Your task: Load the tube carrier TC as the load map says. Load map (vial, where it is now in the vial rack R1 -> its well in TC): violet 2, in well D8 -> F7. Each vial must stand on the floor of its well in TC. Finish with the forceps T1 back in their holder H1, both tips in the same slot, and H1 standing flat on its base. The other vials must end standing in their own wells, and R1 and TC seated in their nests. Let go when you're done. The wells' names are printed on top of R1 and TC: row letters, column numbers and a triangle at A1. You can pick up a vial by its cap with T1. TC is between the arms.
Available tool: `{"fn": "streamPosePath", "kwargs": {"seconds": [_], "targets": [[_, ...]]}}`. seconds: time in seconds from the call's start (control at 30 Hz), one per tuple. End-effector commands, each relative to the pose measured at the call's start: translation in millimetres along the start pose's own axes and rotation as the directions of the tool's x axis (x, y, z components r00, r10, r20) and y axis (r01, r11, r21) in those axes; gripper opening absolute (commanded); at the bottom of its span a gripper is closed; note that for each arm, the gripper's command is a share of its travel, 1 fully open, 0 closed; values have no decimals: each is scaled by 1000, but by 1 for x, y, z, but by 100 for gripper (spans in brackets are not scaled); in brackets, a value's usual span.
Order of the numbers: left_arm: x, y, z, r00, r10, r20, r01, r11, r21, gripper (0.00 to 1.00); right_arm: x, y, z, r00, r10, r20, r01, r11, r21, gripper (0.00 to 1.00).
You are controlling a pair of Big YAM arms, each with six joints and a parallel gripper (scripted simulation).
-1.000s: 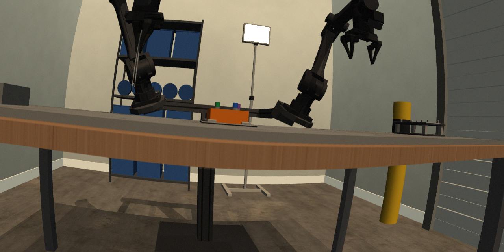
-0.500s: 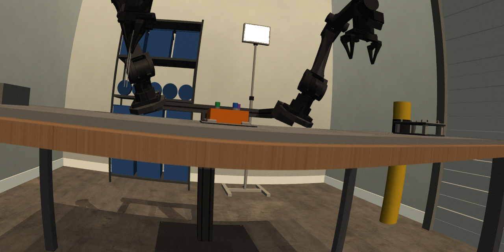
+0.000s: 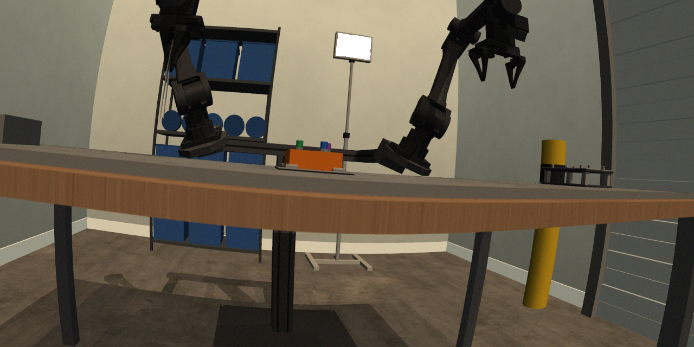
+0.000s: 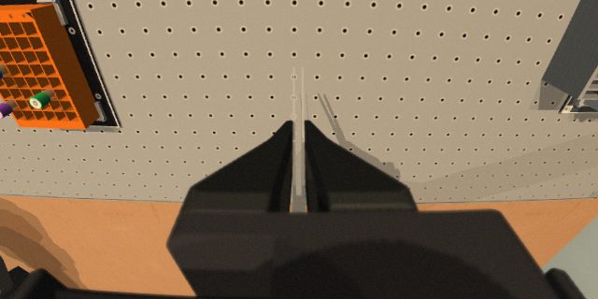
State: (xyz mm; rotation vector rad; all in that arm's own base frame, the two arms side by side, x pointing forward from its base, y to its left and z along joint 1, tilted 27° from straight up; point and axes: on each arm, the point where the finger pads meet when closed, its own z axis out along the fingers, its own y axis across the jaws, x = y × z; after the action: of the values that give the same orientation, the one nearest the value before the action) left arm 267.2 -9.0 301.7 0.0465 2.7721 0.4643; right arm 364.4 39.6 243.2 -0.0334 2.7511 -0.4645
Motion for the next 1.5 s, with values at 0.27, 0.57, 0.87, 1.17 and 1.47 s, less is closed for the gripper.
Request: {"fn": "streamPosePath", "kwargs": {"seconds": [0.27, 0.57, 0.87, 1.17, 1.47], "targets": [[-9, 2, -10, 999, -17, 29, 17, 1000, 5, 100, -21, -22, -18, 999, 9, 52, -9, 1000, -11, 7], [-9, 2, -10, 999, -17, 29, 17, 1000, 5, 100, -18, -36, -13, 999, 1, 35, -1, 1000, -6, 7], [-9, 2, -10, 999, -17, 29, 17, 1000, 5, 100, -28, -50, -21, 998, 10, 61, -10, 1000, -7, 7], [-9, 2, -10, 999, -17, 29, 17, 1000, 5, 100, -31, -66, -22, 998, 11, 68, -11, 1000, -5, 7], [-9, 2, -10, 999, -17, 29, 17, 1000, 5, 100, -31, -77, -20, 998, 6, 56, -6, 1000, -2, 7]]}}
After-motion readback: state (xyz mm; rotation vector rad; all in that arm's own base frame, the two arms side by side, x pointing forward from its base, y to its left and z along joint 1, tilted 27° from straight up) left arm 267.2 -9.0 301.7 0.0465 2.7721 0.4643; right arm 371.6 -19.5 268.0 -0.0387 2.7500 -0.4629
